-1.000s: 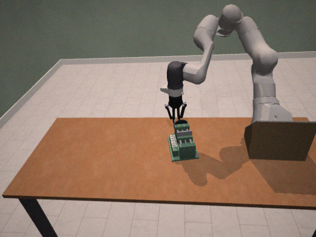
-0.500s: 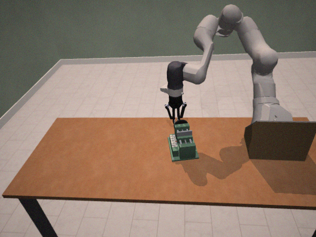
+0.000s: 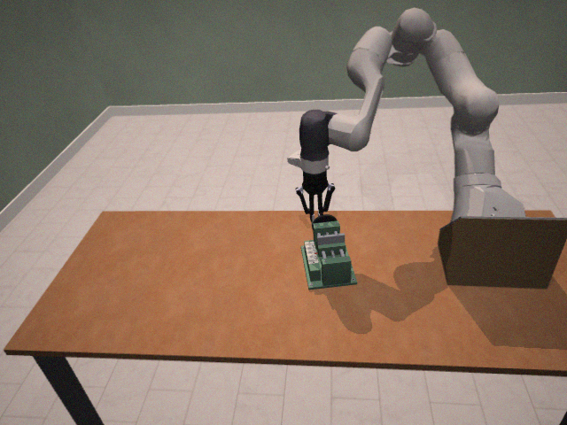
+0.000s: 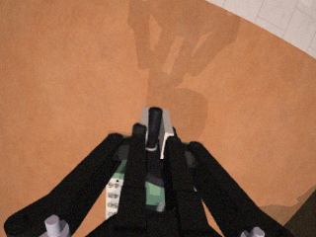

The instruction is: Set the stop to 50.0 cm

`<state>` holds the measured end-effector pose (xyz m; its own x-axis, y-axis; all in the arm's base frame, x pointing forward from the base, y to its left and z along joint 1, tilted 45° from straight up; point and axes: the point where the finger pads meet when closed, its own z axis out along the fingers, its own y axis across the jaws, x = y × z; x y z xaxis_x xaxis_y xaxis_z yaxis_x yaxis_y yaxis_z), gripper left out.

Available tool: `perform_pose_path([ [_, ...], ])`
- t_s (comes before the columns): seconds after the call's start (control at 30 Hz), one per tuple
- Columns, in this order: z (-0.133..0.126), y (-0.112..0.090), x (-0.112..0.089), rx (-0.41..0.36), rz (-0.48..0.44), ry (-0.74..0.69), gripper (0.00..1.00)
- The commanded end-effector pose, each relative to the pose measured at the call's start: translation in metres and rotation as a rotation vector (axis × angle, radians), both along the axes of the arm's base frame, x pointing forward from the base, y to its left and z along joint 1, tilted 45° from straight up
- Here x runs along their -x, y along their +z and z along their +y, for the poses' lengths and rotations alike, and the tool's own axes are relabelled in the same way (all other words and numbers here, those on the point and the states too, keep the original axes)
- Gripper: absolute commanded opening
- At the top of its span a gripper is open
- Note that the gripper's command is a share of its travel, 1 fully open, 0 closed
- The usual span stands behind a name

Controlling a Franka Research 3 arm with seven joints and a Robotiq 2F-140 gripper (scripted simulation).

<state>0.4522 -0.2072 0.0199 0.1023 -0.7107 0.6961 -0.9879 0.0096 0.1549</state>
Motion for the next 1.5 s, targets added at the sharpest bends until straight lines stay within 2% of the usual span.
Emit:
perform_pose_path([
  [0.0,-0.0005,-0.0006,-0.0006,0.000,-0.005,-0.004,0.04],
  [1.47,0.0028,0.0024,-0.0039,0.000,-0.005,-0.004,0.04],
])
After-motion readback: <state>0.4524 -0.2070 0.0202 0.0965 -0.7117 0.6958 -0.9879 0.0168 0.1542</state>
